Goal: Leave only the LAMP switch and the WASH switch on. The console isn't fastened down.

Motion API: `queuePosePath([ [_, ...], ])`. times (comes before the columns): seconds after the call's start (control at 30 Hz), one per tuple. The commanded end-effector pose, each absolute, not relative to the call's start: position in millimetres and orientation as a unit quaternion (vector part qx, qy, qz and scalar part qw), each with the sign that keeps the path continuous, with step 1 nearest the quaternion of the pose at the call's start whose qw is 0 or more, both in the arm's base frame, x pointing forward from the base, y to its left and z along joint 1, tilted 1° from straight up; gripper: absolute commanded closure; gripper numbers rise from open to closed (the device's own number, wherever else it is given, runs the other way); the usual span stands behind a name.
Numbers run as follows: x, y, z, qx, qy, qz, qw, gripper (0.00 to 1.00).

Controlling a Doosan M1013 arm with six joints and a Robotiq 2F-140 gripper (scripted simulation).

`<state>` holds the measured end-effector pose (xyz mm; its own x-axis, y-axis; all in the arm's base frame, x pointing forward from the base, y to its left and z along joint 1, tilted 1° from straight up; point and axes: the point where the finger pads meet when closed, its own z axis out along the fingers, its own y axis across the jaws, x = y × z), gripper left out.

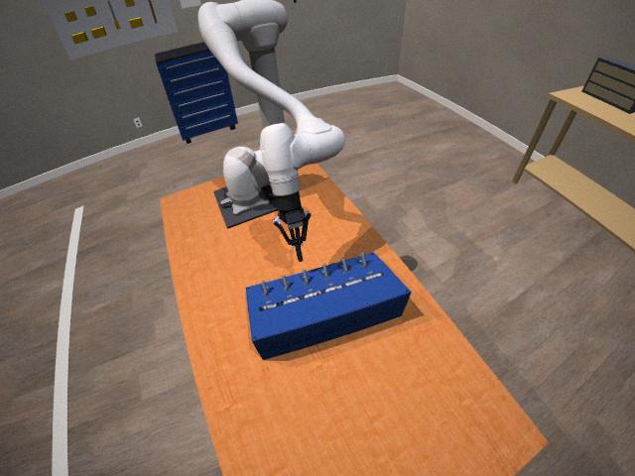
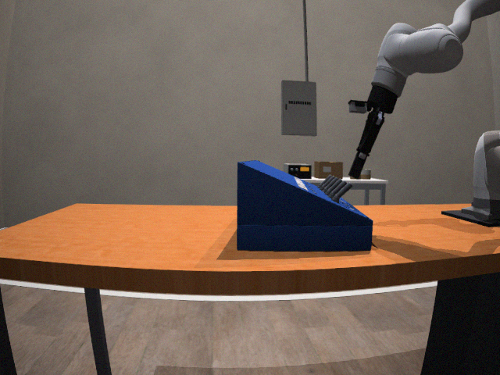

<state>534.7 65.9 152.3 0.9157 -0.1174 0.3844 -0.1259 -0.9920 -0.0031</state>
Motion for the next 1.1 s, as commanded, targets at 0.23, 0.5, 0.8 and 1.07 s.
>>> queuePosePath([
  [0.23, 544.8, 65.2, 129.9, 0.979, -0.062, 0.196, 0.011, 0.9],
  [0.5, 547.0, 65.0, 124.8, 0.979, -0.062, 0.196, 0.011, 0.9],
  [0.8, 547.4, 65.0, 123.7, 0.979, -0.062, 0.196, 0.011, 0.9],
  [1.07, 547.4, 65.0, 123.7, 0.979, -0.062, 0.196, 0.011, 0.9],
])
